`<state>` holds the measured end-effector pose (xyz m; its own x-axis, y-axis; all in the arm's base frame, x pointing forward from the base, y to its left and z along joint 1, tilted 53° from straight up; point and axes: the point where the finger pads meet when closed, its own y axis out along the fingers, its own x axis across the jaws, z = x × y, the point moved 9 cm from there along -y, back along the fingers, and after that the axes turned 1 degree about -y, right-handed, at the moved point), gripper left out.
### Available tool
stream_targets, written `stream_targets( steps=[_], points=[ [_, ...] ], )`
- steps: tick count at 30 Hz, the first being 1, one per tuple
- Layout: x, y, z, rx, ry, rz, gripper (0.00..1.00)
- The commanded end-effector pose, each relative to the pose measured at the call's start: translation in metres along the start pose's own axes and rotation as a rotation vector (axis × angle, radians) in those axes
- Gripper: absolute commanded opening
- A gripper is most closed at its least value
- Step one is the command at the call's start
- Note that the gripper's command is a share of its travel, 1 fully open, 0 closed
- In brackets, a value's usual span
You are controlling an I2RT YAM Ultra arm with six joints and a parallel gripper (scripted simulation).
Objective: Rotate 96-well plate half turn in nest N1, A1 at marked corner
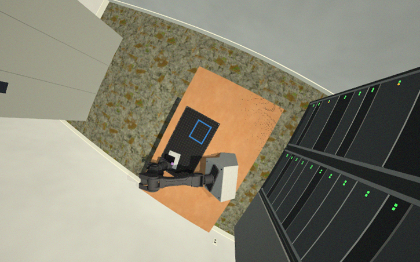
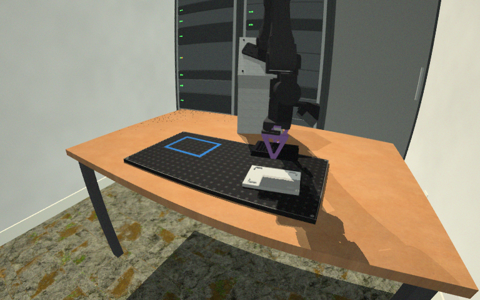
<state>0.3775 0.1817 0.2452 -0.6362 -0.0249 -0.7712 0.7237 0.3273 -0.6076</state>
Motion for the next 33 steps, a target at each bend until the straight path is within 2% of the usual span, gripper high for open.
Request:
stream_targets(
  steps=[1, 33],
  points=[
    [-0.0104, -0.0053, -0.0003, -0.009, -0.003, 0.017, 0.00],
    [-0.0048, -0.0040, -0.0022, -0.006, -0.001, 0.013, 0.00]
  ],
)
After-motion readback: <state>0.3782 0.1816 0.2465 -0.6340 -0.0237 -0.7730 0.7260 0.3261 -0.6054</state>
